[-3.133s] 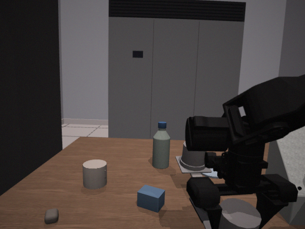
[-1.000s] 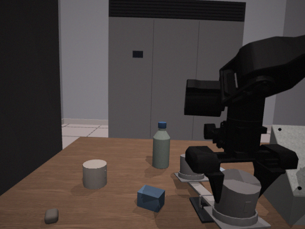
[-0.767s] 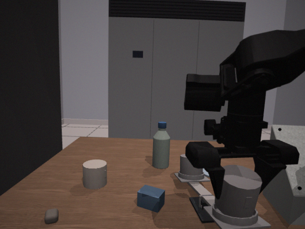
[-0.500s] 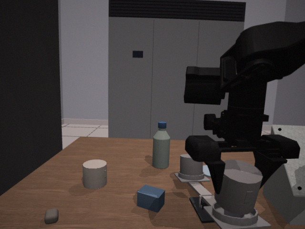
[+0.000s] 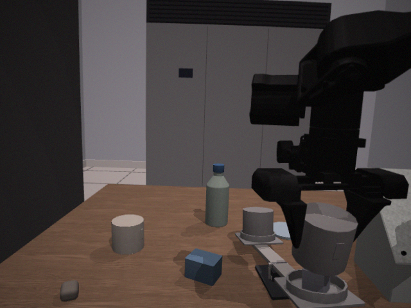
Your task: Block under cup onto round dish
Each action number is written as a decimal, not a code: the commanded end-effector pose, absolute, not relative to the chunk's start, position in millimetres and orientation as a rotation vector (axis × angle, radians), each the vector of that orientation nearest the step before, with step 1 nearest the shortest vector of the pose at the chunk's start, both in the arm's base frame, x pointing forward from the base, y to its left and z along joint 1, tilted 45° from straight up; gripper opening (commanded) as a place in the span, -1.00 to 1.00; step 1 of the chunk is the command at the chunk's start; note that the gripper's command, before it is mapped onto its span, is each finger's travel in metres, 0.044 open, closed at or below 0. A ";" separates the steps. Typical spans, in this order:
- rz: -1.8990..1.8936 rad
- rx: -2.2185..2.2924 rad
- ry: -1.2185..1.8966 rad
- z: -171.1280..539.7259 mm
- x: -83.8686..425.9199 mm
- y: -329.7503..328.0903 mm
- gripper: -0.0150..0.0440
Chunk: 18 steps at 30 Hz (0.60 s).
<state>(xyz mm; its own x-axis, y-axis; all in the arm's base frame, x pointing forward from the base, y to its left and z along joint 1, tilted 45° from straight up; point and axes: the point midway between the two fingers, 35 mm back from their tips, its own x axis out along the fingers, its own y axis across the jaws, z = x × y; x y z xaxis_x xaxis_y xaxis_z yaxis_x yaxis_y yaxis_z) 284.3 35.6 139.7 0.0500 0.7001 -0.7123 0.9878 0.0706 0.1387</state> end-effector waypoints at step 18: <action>-0.567 1.695 1.706 160.3 279.5 16.7 -0.49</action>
<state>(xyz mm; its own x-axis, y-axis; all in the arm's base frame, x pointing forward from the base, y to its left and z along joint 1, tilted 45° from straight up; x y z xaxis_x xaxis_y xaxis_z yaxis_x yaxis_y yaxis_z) 279.5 21.1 156.7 0.0497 0.7042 -0.7083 0.9878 0.0701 0.1391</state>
